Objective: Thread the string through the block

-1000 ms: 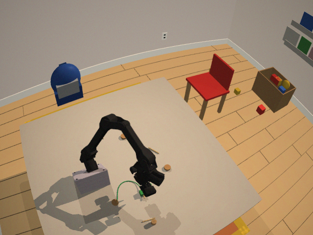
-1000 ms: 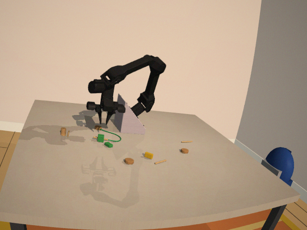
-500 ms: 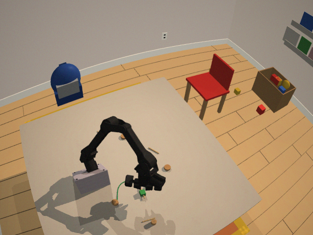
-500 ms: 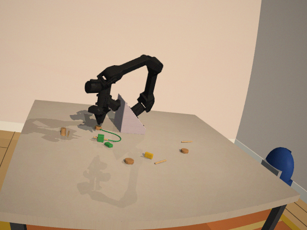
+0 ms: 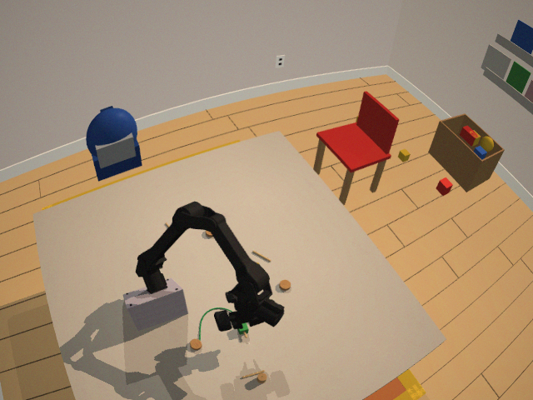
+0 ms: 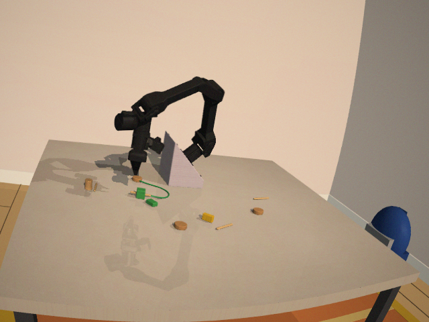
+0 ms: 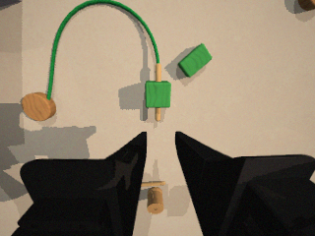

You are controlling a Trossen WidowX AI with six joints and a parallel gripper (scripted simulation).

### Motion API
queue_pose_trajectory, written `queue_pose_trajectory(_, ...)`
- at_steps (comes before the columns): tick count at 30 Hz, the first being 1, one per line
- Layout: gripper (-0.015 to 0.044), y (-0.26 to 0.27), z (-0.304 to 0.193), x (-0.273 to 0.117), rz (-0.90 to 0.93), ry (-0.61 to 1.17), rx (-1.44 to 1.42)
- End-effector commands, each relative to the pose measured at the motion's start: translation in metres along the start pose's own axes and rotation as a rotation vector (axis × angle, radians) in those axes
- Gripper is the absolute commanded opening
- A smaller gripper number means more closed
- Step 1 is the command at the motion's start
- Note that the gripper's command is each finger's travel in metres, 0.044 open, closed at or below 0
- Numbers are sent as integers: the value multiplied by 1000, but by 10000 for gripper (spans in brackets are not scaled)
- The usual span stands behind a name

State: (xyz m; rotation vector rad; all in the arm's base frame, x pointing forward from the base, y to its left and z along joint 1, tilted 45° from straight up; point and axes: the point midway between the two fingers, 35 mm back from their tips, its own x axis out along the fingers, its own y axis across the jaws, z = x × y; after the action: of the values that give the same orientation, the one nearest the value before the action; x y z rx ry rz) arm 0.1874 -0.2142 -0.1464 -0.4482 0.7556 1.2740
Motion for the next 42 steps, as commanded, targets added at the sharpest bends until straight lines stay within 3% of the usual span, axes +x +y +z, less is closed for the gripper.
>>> queue_pose_trajectory(1,125,-1,-2,4,1,3,-8)
queue_pose_trajectory(42,125,-2,-2,72,0,1,-9)
